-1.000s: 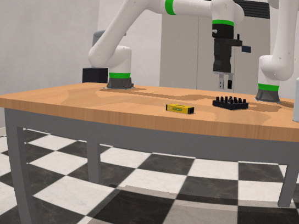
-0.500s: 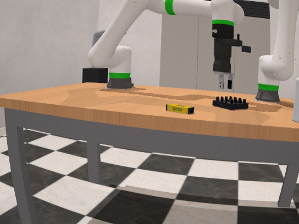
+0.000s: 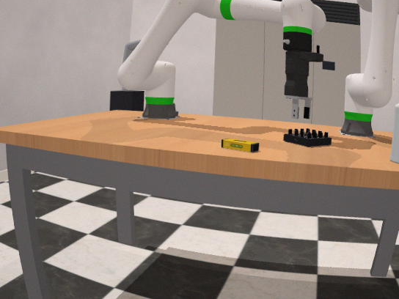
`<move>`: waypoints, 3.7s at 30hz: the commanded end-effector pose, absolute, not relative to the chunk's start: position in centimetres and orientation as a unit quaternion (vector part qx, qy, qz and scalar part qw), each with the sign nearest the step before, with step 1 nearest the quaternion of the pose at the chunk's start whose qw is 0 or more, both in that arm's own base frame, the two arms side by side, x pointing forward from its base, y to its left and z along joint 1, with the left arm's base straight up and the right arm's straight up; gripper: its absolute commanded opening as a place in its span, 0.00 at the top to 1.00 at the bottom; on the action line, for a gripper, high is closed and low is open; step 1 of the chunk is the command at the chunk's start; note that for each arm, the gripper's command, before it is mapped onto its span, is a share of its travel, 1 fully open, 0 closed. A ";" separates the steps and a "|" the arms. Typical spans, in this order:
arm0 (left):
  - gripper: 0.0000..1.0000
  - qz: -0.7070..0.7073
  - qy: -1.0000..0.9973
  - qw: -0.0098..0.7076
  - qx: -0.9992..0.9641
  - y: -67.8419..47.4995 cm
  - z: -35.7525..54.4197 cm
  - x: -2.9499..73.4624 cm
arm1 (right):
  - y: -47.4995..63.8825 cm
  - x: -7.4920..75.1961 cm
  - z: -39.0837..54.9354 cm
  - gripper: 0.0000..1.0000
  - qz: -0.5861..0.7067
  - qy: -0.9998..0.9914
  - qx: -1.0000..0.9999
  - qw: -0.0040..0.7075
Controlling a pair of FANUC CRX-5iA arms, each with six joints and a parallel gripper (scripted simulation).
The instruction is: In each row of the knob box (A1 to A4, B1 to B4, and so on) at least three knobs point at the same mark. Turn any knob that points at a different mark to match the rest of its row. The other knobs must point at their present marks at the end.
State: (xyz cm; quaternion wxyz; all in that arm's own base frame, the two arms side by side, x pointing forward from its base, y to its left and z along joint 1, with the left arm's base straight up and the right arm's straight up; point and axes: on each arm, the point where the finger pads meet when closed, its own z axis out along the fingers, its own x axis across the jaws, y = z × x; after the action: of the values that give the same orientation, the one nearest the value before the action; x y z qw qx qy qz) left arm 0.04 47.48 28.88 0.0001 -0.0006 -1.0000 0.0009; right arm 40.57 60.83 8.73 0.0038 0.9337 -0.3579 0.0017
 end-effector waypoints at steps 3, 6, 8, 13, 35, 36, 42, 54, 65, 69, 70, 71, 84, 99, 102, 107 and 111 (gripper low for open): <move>0.00 0.000 -1.000 0.000 -0.001 47.5 29.0 0.1 | 60.9 40.6 8.9 0.00 0.002 -0.358 0.934 0.003; 0.00 0.000 -1.000 0.000 -0.001 47.5 29.0 0.1 | 60.8 40.6 8.9 0.00 0.002 -0.358 0.934 0.002; 0.00 0.000 -1.000 0.000 -0.001 47.5 29.0 0.1 | 60.8 40.5 8.9 0.00 0.002 -0.359 0.933 0.002; 0.00 0.000 -1.000 0.000 -0.001 47.5 29.0 0.1 | 60.5 40.3 8.9 0.00 0.000 -0.361 0.933 -0.001; 0.00 0.000 -1.000 0.000 -0.001 47.5 29.0 0.1 | 57.8 37.7 8.7 0.00 0.000 -0.361 0.933 -0.001; 0.00 0.000 -1.000 0.000 -0.001 47.5 29.0 0.1 | 57.7 37.6 8.7 0.00 0.000 -0.361 0.933 -0.001; 0.00 0.000 -1.000 0.000 -0.001 47.5 29.0 0.1 | 57.1 37.1 8.7 0.00 0.000 -0.361 0.933 -0.001; 0.00 0.000 -1.000 0.000 -0.001 47.5 29.0 0.1 | 56.9 36.9 8.7 0.00 0.000 -0.361 0.933 -0.001; 0.00 0.000 -1.000 0.000 -0.001 47.5 29.0 0.1 | 56.9 36.9 8.7 0.00 0.000 -0.361 0.933 -0.001; 0.00 0.000 -1.000 0.000 -0.001 47.5 29.0 0.1 | 56.9 36.9 8.7 0.00 0.000 -0.361 0.933 -0.001; 0.00 0.000 -1.000 0.000 -0.001 47.5 29.0 0.1 | 56.9 36.9 8.7 0.00 0.000 -0.361 0.933 -0.001; 0.00 0.000 -1.000 0.000 -0.001 47.5 29.0 0.1 | 56.9 36.9 8.7 0.00 0.000 -0.361 0.933 -0.001; 0.00 0.000 -1.000 0.000 -0.001 47.5 29.0 0.1 | 56.9 36.9 8.7 0.00 0.000 -0.361 0.933 -0.001; 0.00 0.000 -1.000 0.000 -0.001 47.5 29.0 0.1 | 58.6 39.5 9.4 0.00 0.000 -0.507 0.862 -0.001; 0.00 0.000 -1.000 0.000 -0.001 47.5 29.0 0.1 | 58.7 39.7 9.4 0.00 0.000 -0.518 0.855 -0.001; 0.00 0.000 -1.000 0.000 -0.001 47.5 29.0 0.1 | 59.4 41.0 9.7 0.00 0.000 -0.589 0.808 -0.001; 0.00 0.000 -1.000 0.000 -0.001 47.5 29.0 0.1 | 59.8 41.7 9.9 0.00 0.000 -0.631 0.776 -0.001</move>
State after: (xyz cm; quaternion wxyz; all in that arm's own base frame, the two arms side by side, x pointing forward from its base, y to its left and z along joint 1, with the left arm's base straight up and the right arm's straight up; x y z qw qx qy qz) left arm 0.04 47.48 28.88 0.0001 -0.0006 -1.0000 0.0009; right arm 40.75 59.23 9.53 -0.0042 0.8152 -0.5792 -0.0020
